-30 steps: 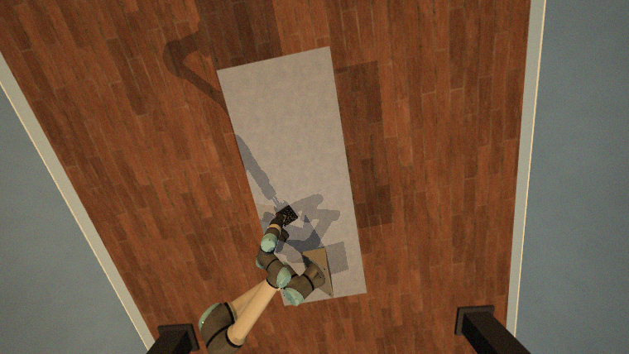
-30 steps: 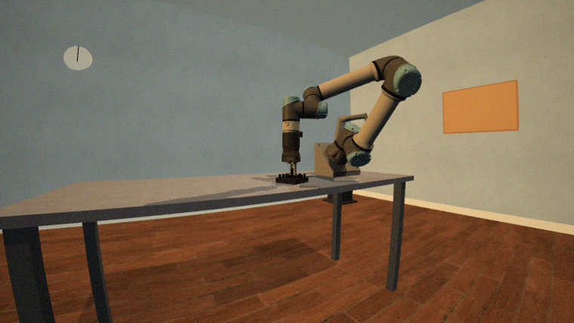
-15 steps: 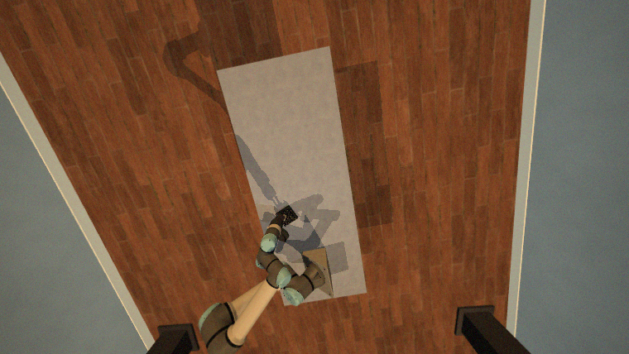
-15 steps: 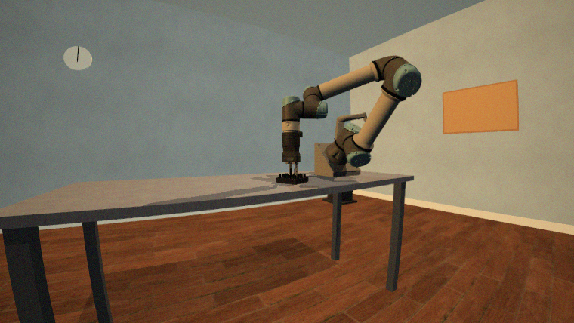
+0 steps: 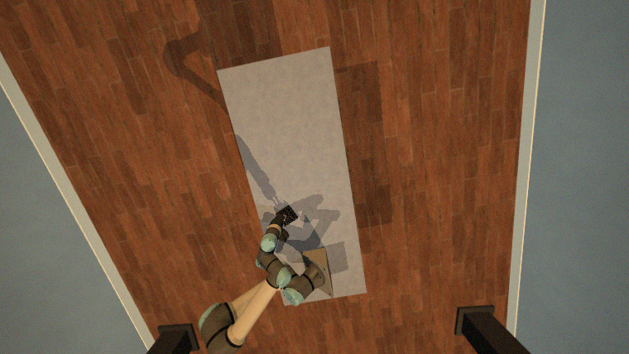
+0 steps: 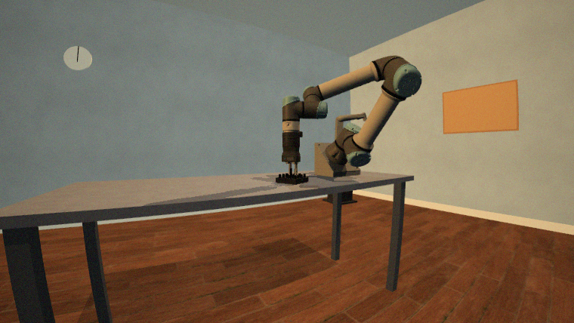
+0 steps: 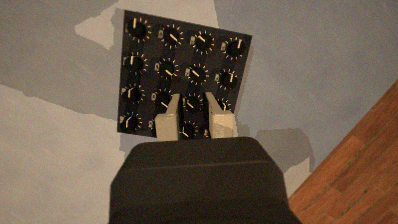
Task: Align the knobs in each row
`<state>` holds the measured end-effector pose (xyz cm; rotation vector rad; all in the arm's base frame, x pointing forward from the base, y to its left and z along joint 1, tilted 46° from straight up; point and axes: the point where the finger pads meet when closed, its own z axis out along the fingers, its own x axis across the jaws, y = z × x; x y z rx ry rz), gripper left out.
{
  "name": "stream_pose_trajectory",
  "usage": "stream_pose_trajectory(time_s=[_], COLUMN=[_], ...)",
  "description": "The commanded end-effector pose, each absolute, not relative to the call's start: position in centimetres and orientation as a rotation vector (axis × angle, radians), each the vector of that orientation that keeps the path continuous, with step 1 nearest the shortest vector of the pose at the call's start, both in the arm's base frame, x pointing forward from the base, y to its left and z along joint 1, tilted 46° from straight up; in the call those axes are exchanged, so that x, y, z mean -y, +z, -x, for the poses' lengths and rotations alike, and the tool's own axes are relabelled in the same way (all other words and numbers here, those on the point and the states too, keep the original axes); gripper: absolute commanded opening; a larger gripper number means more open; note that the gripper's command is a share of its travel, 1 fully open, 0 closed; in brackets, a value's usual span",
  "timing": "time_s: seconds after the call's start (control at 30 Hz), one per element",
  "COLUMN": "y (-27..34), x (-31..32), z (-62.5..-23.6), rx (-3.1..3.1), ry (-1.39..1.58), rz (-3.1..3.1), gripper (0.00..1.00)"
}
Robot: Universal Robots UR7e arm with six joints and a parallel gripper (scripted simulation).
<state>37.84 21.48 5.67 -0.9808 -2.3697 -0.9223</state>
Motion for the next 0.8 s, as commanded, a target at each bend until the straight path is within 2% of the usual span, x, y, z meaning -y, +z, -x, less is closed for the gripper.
stream_pose_trajectory(time_s=[0.0, 0.77], y=[5.7, 8.3], x=[-21.5, -18.8], z=[-37.9, -38.3], rx=[2.370, 2.370], ry=[-0.923, -0.923], rz=[0.981, 0.981], gripper=[0.46, 0.46])
